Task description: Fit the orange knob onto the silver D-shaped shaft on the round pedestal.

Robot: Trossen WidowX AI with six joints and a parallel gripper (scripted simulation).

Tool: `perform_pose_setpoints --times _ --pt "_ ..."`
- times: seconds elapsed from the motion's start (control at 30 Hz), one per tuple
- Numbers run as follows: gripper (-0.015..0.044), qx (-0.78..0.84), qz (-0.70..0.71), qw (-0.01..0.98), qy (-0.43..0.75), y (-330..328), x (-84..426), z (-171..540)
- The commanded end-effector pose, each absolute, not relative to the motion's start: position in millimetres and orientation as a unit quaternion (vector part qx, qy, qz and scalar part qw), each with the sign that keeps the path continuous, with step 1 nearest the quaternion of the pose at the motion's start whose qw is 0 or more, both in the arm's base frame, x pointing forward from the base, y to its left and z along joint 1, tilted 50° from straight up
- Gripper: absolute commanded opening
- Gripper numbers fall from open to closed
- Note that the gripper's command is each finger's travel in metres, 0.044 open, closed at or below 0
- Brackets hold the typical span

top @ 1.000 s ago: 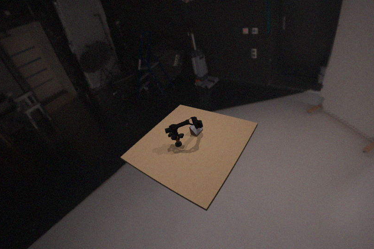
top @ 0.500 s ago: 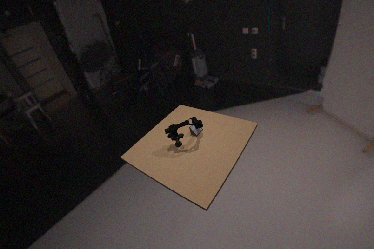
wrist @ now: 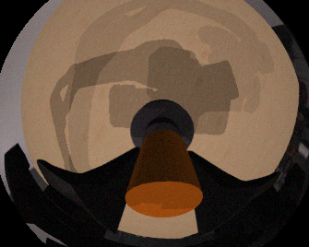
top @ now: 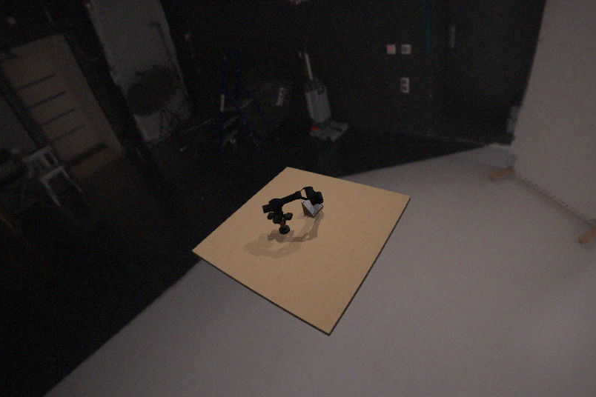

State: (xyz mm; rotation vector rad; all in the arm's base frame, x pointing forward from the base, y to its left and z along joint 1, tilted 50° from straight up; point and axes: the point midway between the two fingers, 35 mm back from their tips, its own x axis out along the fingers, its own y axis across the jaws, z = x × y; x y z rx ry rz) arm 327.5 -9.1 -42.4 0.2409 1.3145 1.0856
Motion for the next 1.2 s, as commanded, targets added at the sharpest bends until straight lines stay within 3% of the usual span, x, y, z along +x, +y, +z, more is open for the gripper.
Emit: perform_pose_setpoints --times 0.0,1.17 --pt "0.0000 0.088 0.491 0.657 0.565 -11.7 328.5 -40.1" --pt "0.0000 0.029 0.540 0.662 0.519 -11.5 324.6 -39.6"
